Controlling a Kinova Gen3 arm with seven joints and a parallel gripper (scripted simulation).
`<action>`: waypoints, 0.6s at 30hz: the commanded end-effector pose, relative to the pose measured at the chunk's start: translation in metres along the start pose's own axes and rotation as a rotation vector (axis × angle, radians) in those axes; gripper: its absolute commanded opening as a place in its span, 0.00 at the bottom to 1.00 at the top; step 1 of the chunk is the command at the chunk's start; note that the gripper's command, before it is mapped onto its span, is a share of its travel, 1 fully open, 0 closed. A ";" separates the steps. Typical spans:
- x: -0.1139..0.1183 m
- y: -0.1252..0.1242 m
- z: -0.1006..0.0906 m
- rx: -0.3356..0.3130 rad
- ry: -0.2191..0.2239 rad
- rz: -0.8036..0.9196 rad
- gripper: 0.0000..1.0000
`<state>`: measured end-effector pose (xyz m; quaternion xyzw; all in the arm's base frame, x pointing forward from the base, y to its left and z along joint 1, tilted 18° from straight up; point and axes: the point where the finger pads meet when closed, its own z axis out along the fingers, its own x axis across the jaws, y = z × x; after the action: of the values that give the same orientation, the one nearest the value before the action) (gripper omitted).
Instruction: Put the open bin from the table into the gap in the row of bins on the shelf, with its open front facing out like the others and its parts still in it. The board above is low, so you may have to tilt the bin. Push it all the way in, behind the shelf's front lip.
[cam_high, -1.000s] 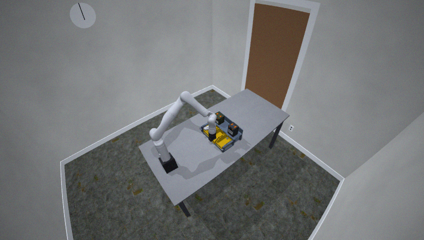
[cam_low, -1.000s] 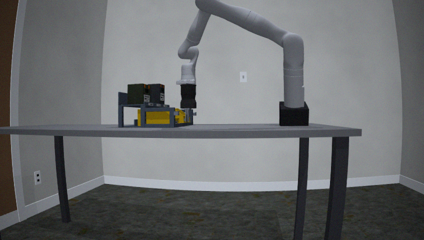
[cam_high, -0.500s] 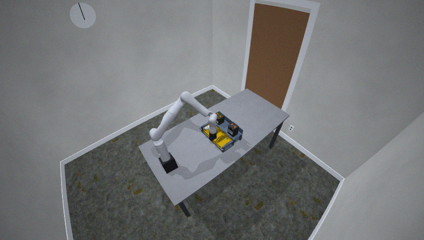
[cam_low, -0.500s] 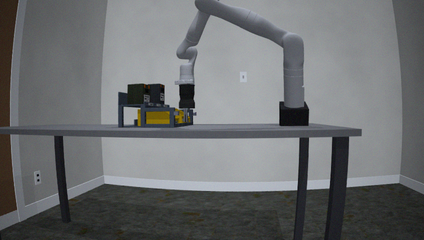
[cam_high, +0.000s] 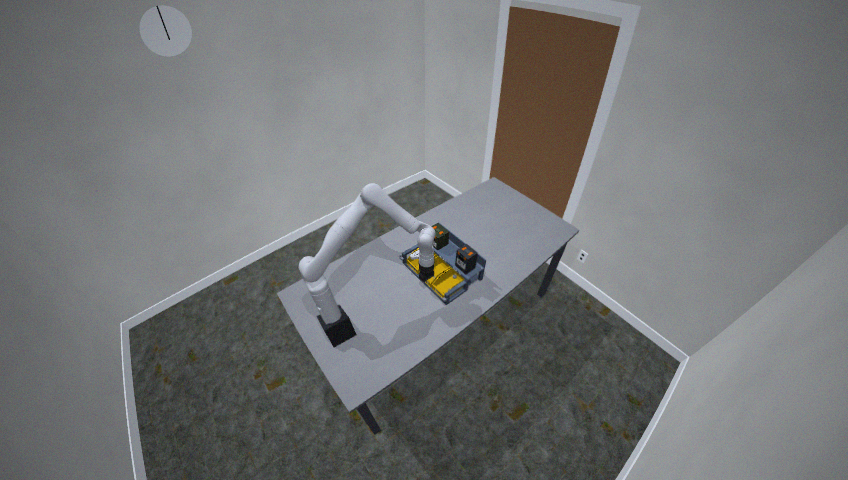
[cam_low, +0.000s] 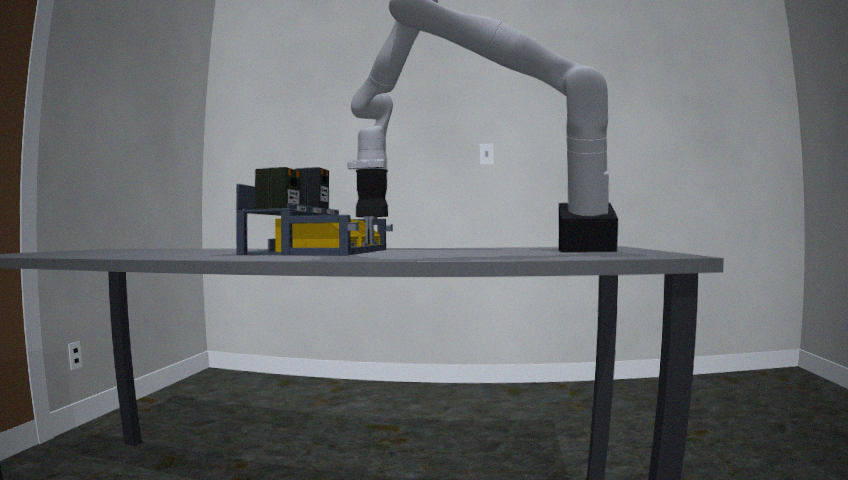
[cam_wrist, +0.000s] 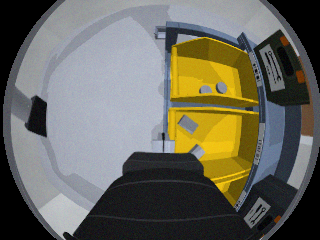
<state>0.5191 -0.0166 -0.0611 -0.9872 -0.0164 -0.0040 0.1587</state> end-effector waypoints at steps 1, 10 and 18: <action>0.002 0.000 -0.001 -0.001 0.003 -0.001 0.00; 0.003 0.000 -0.001 -0.001 0.003 -0.001 0.00; 0.004 0.000 -0.001 -0.001 0.003 -0.001 0.00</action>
<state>0.5218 -0.0166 -0.0613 -0.9872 -0.0165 -0.0039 0.1586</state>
